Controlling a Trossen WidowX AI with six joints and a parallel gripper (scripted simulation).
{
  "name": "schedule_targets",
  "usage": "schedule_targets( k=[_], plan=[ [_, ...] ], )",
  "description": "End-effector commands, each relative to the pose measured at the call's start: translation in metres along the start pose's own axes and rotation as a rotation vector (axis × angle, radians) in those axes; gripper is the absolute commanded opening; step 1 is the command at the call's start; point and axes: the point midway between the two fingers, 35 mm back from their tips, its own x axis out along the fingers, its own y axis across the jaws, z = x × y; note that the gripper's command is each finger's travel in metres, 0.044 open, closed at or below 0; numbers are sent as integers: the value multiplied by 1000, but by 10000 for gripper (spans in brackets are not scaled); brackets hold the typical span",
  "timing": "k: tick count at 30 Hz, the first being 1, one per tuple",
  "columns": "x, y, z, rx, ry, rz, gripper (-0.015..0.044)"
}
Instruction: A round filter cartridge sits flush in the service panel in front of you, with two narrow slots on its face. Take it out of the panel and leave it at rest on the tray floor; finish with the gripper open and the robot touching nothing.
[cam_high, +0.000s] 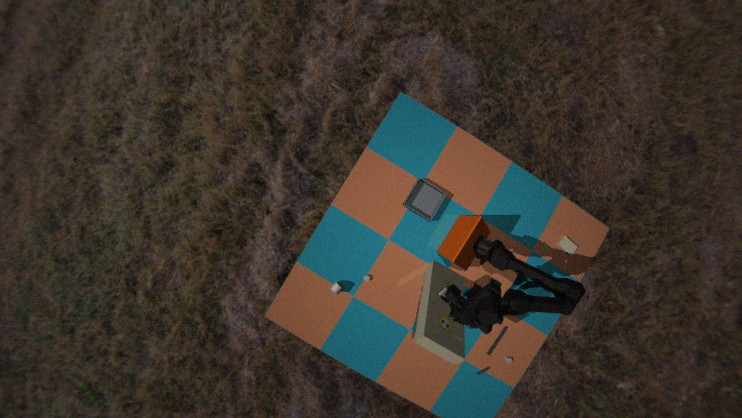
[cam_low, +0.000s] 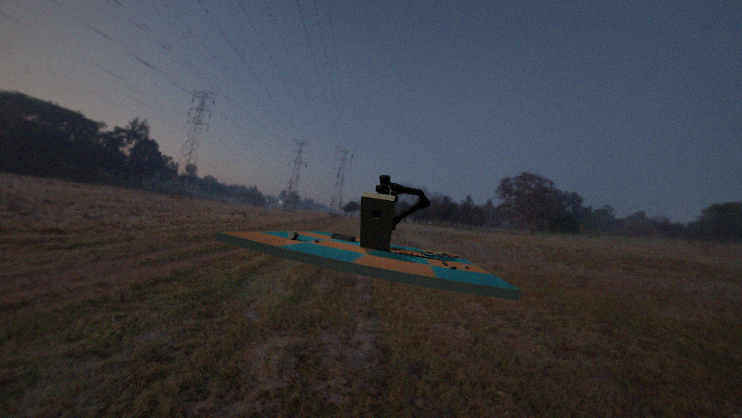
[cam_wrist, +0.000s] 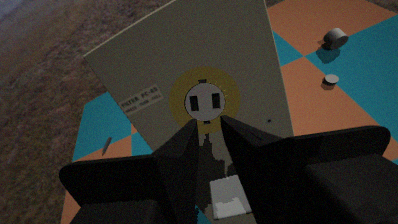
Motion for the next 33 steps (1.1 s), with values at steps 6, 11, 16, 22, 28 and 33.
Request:
schedule_targets(
  k=[6, 11, 16, 22, 28, 33],
  plan=[
    [16, -3, -1, 10, 4, -6, 92],
    [24, -3, -1, 10, 3, -5, 92],
    [32, -2, -1, 10, 1, -2, 92],
    [42, 0, -1, 11, -2, 4, 92],
    [44, 0, -2, 11, -3, 6, 92],
    [44, -2, -2, 11, -3, 6, 92]
  ],
)
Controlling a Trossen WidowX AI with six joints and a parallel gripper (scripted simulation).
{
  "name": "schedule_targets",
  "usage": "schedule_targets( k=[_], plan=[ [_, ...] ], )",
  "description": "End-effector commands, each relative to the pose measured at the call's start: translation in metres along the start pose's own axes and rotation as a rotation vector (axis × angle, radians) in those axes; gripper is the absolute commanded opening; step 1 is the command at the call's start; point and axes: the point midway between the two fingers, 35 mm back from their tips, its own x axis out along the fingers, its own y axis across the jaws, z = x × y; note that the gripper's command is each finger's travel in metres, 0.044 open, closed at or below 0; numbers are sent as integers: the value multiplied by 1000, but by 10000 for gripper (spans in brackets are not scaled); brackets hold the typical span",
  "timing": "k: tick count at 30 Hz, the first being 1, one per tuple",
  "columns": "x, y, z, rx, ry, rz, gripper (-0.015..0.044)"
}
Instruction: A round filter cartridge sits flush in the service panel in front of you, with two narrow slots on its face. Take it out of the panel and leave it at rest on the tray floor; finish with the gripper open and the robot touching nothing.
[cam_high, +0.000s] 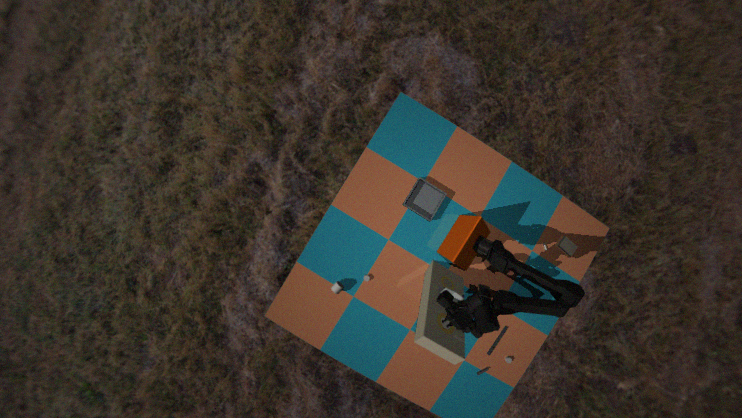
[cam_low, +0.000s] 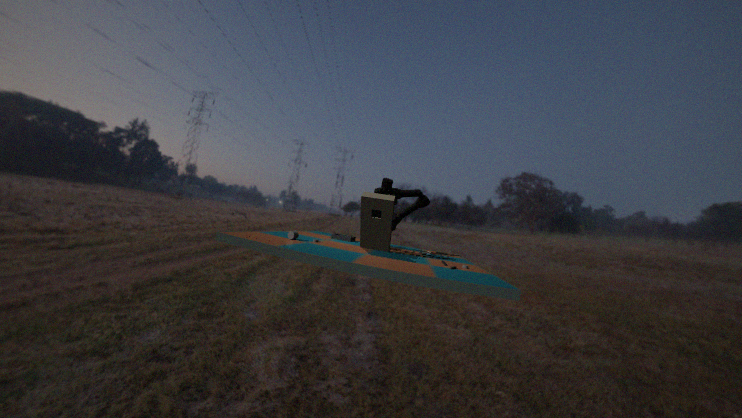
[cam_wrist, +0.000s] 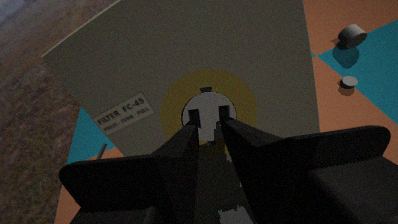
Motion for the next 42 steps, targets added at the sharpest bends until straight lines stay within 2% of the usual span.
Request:
schedule_targets(
  k=[1, 42],
  plan=[
    [1, -3, 0, 8, 1, -4, 92],
    [4, -2, 0, 8, 1, -3, 92]
  ],
)
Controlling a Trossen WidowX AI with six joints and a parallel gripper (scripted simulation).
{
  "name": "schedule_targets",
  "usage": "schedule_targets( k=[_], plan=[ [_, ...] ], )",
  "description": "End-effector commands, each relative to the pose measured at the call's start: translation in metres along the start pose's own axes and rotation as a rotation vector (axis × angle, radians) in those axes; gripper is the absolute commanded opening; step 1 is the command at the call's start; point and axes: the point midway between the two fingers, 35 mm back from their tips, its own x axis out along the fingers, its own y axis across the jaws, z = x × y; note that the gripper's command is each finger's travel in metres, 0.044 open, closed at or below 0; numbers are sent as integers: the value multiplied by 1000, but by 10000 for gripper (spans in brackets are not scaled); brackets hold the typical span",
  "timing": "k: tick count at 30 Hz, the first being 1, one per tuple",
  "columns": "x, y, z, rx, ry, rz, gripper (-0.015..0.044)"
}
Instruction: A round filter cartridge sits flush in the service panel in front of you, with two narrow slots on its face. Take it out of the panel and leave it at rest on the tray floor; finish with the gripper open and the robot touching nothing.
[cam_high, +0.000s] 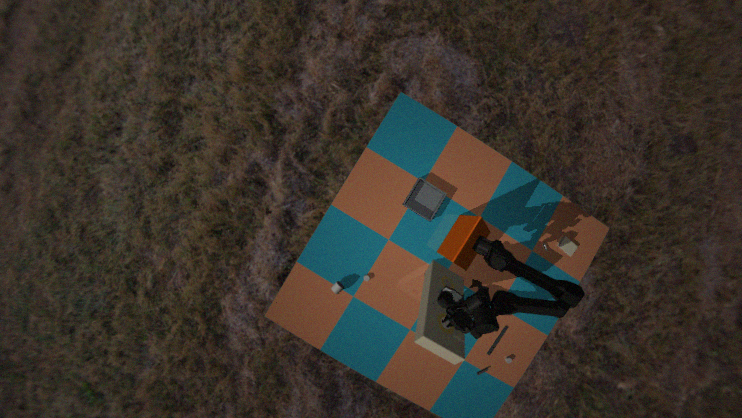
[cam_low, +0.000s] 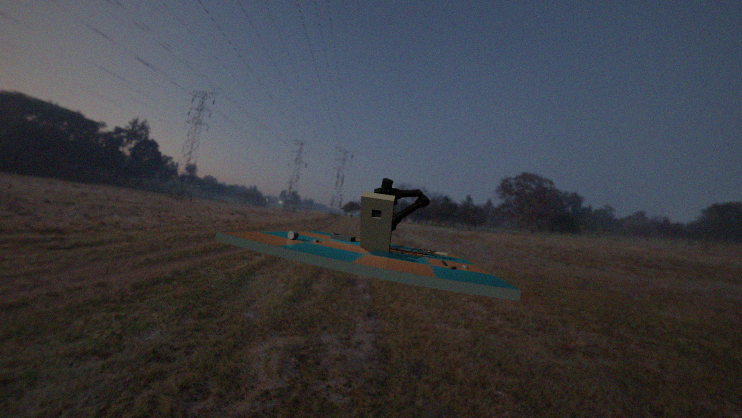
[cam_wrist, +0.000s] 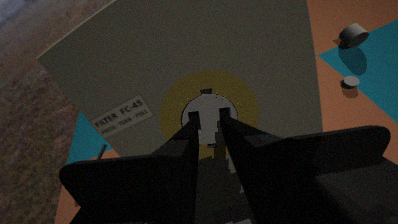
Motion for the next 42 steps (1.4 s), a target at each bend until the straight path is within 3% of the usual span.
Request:
schedule_targets(
  k=[1, 42],
  plan=[
    [1, -2, 0, 5, -1, -3, 92],
    [12, -2, 0, 5, -1, -3, 92]
  ],
)
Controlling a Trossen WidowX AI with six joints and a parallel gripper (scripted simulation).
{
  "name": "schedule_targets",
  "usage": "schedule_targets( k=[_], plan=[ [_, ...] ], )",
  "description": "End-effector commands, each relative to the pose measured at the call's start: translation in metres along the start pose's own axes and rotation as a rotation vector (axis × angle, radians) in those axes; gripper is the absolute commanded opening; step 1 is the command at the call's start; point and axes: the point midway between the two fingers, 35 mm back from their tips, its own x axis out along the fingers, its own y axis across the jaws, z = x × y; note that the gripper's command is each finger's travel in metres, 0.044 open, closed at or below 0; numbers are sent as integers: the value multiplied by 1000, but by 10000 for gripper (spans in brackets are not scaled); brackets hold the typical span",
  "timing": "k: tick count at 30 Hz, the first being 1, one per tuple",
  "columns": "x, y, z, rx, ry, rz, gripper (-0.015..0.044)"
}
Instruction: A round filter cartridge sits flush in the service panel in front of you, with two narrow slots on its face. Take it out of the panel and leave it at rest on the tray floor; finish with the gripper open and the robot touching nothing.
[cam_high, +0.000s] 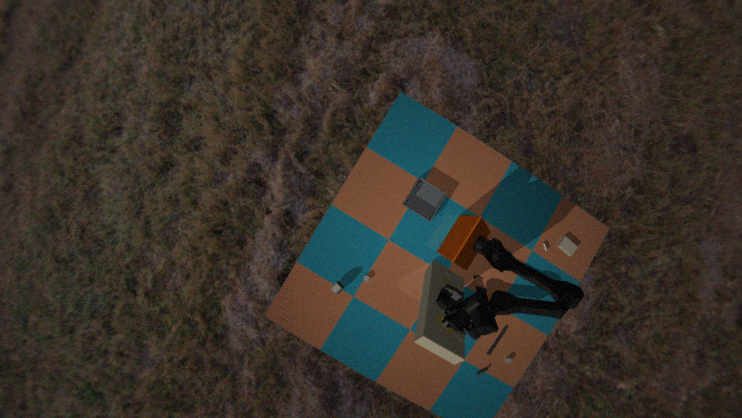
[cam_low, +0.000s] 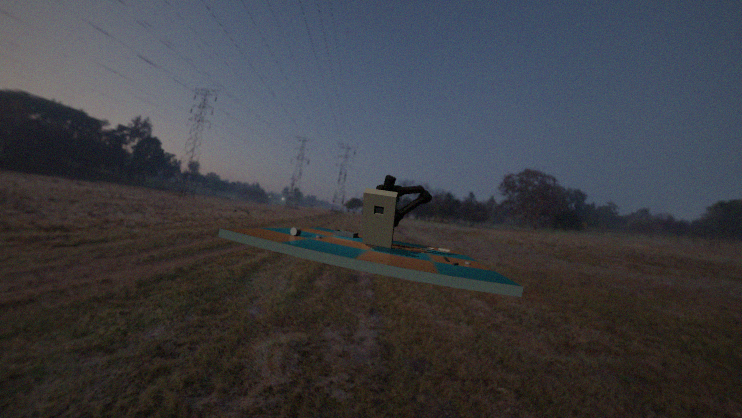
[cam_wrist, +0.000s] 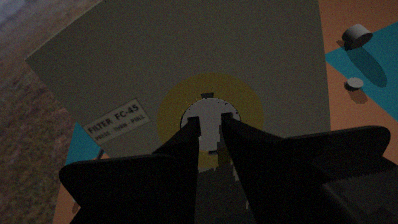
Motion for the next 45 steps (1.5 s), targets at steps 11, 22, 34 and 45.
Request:
schedule_targets(
  k=[11, 22, 34, 45],
  plan=[
    [7, -2, -1, 7, 3, -4, 92],
    [3, 0, 1, 6, -3, 4, 65],
    [6, -1, 0, 73, 0, 1, 0],
    [8, -2, -1, 447, 2, -4, 0]
  ],
)
